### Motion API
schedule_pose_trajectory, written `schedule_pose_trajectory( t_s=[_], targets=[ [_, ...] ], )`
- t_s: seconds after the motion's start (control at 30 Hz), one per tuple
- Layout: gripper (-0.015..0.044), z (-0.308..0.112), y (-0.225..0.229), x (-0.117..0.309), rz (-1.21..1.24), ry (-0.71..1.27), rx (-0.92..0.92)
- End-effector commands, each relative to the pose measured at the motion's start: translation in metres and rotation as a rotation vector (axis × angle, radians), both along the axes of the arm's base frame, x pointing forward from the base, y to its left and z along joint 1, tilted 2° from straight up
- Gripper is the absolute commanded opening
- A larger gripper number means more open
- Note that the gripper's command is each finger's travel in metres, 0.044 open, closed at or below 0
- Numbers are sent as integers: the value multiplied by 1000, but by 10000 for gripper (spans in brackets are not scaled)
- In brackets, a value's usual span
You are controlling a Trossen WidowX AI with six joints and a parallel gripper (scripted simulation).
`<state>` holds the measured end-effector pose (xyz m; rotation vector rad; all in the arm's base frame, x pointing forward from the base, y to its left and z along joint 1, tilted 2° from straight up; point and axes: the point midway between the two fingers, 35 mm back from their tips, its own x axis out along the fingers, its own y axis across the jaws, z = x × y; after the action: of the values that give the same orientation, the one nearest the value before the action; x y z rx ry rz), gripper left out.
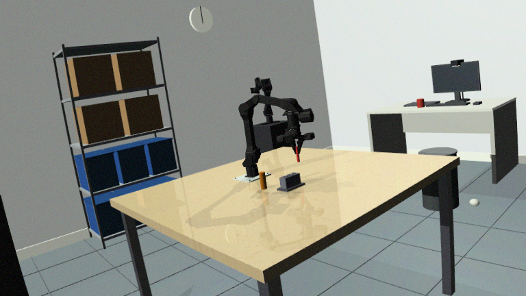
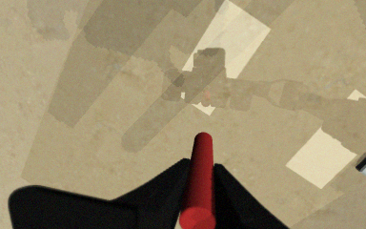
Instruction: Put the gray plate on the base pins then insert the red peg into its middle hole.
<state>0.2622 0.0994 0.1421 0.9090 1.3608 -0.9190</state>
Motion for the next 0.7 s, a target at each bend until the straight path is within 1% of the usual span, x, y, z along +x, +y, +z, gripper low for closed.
schedule_pose_trajectory(
  t_s=[0.0,0.67],
  targets=[
    [0,1,-6,7,2,1,-1],
    [0,5,-49,43,1,-4,-4]
  ],
)
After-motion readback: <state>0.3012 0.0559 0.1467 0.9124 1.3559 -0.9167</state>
